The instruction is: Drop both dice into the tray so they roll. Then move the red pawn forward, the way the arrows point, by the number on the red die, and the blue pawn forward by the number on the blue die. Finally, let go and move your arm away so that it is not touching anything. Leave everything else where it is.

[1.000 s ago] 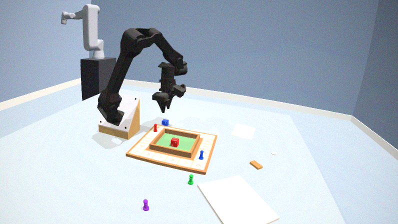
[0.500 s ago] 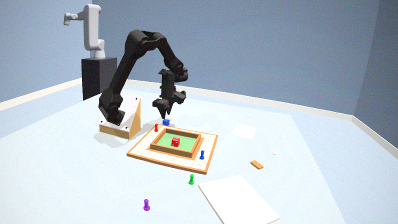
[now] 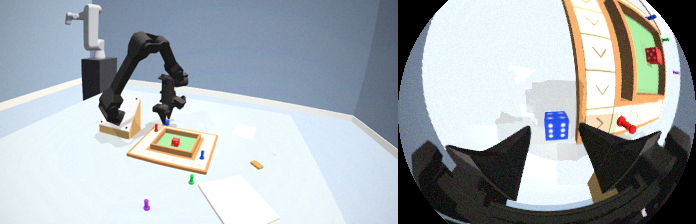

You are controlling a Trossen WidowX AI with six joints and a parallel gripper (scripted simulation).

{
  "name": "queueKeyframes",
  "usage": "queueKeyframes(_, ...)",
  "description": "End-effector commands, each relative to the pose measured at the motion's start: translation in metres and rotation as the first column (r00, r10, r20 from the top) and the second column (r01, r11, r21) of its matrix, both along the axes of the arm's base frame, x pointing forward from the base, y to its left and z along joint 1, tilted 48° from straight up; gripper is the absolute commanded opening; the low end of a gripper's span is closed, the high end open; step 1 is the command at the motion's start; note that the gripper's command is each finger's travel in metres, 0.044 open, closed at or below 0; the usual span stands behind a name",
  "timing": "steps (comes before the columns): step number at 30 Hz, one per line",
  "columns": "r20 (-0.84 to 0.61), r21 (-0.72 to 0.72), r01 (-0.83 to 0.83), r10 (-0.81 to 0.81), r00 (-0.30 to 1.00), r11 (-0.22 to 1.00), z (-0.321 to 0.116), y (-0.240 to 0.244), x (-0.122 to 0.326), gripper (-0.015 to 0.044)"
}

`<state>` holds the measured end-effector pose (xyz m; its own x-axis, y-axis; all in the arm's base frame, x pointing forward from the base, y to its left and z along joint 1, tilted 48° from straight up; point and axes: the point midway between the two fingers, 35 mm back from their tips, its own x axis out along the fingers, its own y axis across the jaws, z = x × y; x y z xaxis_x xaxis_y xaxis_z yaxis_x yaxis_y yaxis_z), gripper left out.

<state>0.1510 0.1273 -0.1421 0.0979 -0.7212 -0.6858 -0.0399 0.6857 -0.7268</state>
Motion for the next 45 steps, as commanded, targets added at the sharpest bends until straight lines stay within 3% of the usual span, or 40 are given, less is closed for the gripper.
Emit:
queueKeyframes(1, -0.002, -0.006, -0.004, 0.004, 1.0, 1.0, -0.005, -0.007, 0.0, 0.0275)
queueKeyframes(4, -0.002, -0.007, -0.004, 0.004, 1.0, 1.0, -0.007, -0.009, 0.001, 0.0275)
queueKeyframes(9, -0.002, -0.007, -0.004, 0.004, 1.0, 1.0, -0.007, -0.009, 0.001, 0.0144)
queueKeyframes(19, -0.002, -0.007, -0.004, 0.004, 1.0, 1.0, -0.007, -0.009, 0.001, 0.0077)
queueKeyframes(22, -0.008, 0.003, -0.019, 0.019, 1.0, 1.0, -0.005, -0.005, 0.001, 0.0)
queueKeyframes(45, -0.005, -0.004, -0.004, 0.004, 1.0, 1.0, 0.078, 0.079, -0.019, 0.0)
